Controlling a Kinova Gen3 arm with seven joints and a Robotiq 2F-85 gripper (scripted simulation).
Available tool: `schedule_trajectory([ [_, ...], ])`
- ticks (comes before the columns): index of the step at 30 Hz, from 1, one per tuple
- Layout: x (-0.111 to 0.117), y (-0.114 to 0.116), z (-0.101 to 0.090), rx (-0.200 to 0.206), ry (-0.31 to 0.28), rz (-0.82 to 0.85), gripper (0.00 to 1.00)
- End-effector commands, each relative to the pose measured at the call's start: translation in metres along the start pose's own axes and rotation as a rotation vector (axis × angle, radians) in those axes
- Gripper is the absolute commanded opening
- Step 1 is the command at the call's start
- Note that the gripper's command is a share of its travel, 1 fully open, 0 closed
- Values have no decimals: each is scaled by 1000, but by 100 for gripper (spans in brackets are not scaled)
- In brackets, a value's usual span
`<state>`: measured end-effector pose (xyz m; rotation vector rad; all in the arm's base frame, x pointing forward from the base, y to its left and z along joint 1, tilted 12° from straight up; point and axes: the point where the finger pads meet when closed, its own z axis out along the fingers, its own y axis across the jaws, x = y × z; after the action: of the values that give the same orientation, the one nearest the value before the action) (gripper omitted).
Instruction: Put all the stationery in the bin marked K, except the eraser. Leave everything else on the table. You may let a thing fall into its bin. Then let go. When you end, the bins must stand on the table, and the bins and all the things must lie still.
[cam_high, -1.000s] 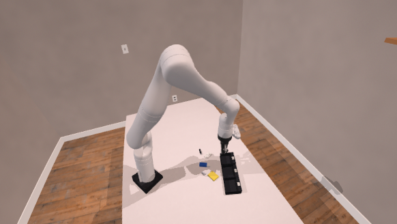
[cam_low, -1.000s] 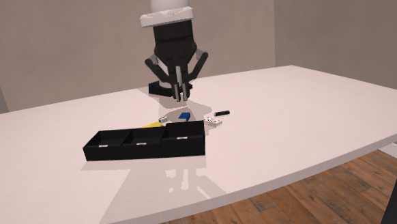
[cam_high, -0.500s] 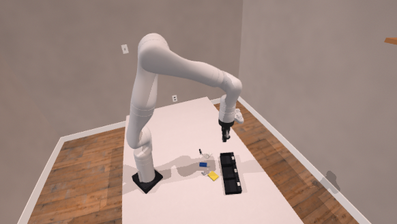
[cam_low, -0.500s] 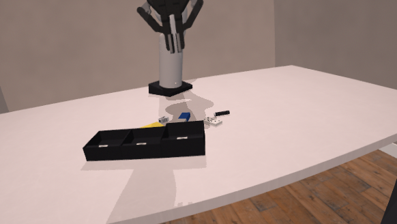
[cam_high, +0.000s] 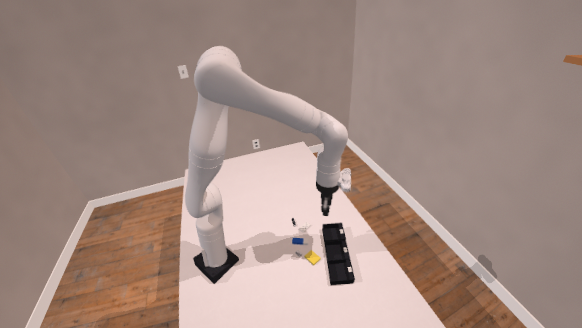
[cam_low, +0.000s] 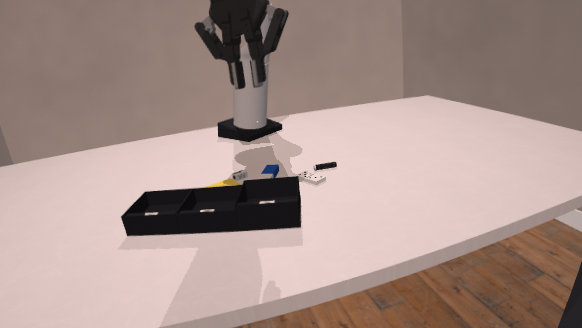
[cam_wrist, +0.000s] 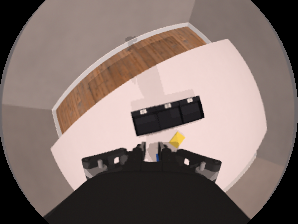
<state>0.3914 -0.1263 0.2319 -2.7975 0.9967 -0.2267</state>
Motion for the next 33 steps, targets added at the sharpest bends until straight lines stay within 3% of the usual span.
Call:
schedule_trajectory([
  [1,-18,17,15,-17,-2,109,30],
  [4,-22,21,21,-17,-2,159,30],
  [13,-64,60,70,-18,2,607,30],
  [19,-92,85,102,-18,2,607,30],
  [33,-92,83,102,-18,2,607,30],
])
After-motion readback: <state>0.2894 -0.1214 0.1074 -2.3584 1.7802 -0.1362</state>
